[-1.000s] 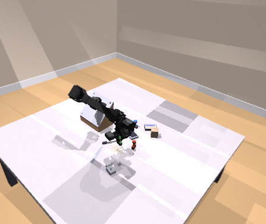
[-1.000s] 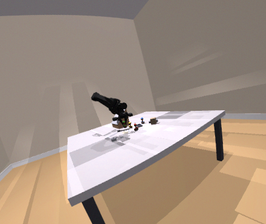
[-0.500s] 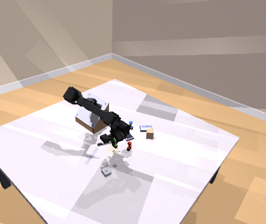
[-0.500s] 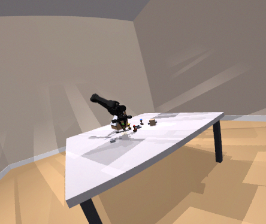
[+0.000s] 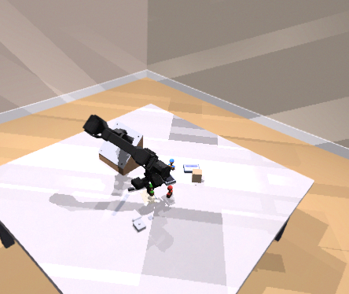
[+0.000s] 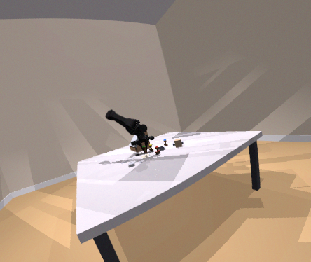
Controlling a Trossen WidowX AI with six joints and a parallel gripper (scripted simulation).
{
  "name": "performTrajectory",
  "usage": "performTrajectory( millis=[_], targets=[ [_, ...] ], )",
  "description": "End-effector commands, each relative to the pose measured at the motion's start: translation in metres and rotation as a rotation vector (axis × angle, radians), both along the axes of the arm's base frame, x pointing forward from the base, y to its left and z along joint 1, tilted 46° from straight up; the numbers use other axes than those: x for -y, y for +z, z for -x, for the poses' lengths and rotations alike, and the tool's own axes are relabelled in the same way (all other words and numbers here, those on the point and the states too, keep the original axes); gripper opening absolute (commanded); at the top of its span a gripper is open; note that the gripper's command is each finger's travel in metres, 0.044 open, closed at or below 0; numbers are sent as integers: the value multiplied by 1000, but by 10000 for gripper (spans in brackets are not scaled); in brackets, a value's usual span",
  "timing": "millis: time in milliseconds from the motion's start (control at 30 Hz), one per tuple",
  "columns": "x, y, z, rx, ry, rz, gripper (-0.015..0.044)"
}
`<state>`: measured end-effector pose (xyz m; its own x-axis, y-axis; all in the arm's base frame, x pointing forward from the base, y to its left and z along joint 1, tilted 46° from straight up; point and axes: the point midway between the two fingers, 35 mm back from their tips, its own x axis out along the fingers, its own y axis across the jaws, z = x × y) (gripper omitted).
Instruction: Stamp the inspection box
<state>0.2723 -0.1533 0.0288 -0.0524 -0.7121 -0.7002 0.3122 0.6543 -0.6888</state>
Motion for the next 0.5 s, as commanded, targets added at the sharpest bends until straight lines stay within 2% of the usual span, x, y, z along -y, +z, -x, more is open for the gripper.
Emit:
performTrajectory(
  millis=[0, 467],
  targets=[
    [2, -3, 2, -8, 1, 0, 0],
    [9, -9, 4, -8, 1, 2, 0]
  ],
)
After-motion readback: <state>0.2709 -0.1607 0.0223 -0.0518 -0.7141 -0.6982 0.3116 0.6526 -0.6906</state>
